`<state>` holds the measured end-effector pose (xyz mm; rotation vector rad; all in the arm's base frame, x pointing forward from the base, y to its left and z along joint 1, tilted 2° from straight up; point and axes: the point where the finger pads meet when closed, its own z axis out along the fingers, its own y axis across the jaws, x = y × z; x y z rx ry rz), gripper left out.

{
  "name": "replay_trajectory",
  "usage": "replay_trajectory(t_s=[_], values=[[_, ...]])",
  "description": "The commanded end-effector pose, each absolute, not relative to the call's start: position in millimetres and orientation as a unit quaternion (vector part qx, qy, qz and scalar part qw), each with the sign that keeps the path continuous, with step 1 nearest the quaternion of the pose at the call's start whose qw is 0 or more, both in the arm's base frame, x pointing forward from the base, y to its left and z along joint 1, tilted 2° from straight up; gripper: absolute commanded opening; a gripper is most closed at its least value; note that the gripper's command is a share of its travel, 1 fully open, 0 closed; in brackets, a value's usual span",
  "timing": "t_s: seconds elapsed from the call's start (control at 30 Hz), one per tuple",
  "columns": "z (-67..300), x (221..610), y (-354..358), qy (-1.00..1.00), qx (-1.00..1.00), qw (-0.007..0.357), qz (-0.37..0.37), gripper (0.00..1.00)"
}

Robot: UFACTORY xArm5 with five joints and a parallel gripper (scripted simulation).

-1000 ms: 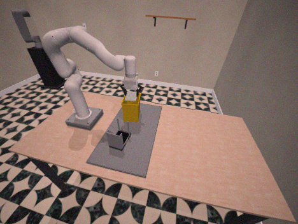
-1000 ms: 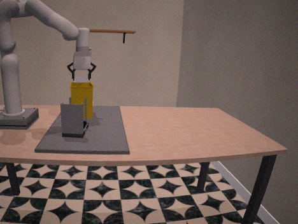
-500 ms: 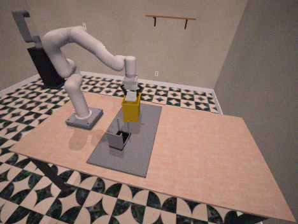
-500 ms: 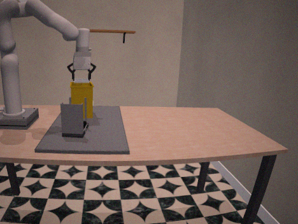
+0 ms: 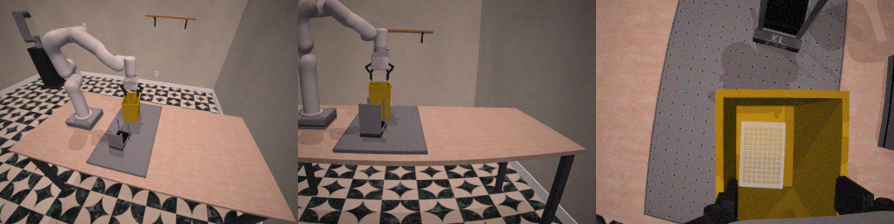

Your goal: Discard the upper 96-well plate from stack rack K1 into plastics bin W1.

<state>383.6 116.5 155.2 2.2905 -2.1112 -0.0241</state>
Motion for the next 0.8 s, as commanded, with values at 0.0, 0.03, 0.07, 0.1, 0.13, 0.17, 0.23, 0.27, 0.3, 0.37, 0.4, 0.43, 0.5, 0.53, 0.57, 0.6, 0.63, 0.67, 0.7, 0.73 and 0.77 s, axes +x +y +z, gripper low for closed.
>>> replay_trajectory(t_s=[0.0,0.03,0.07,0.1,0.13,0.17,0.23,0.27,0.3,0.37,0.4,0.43,0.5,0.53,0.57,0.6,0.63,0.67,0.7,0.73,0.77], values=[[156.6,384.7,116.9,-0.678,0.735,0.012,-0.007,1.0],[156.6,384.7,116.9,-0.678,0.735,0.012,-0.007,1.0],[156.6,384.7,116.9,-0.678,0.735,0.012,-0.007,1.0],[156.6,384.7,116.9,-0.678,0.735,0.012,-0.007,1.0],[156.6,384.7,116.9,-0.678,0.735,0.012,-0.007,1.0],[156.6,384.7,116.9,-0.678,0.735,0.012,-0.007,1.0],[156.6,384.7,116.9,-0.678,0.735,0.012,-0.007,1.0],[156.6,384.7,116.9,-0.678,0.735,0.012,-0.007,1.0],[156.6,384.7,116.9,-0.678,0.735,0.012,-0.007,1.0],[156.6,384.7,116.9,-0.678,0.735,0.012,-0.007,1.0],[156.6,384.7,116.9,-0.678,0.735,0.012,-0.007,1.0],[156.6,384.7,116.9,-0.678,0.735,0.012,-0.007,1.0],[156.6,384.7,116.9,-0.678,0.735,0.012,-0.007,1.0],[156.6,384.7,116.9,-0.678,0.735,0.012,-0.007,1.0],[156.6,384.7,116.9,-0.678,0.735,0.012,-0.007,1.0],[156.6,384.7,116.9,-0.678,0.735,0.012,-0.007,1.0],[156.6,384.7,116.9,-0.678,0.735,0.012,-0.007,1.0],[156.6,384.7,116.9,-0.678,0.735,0.012,-0.007,1.0],[159.2,384.7,116.9,-0.678,0.735,0.012,-0.007,1.0],[161.9,384.8,116.9,-0.678,0.735,0.012,-0.007,1.0],[164.6,384.9,117.0,-0.678,0.735,0.012,-0.007,1.0]])
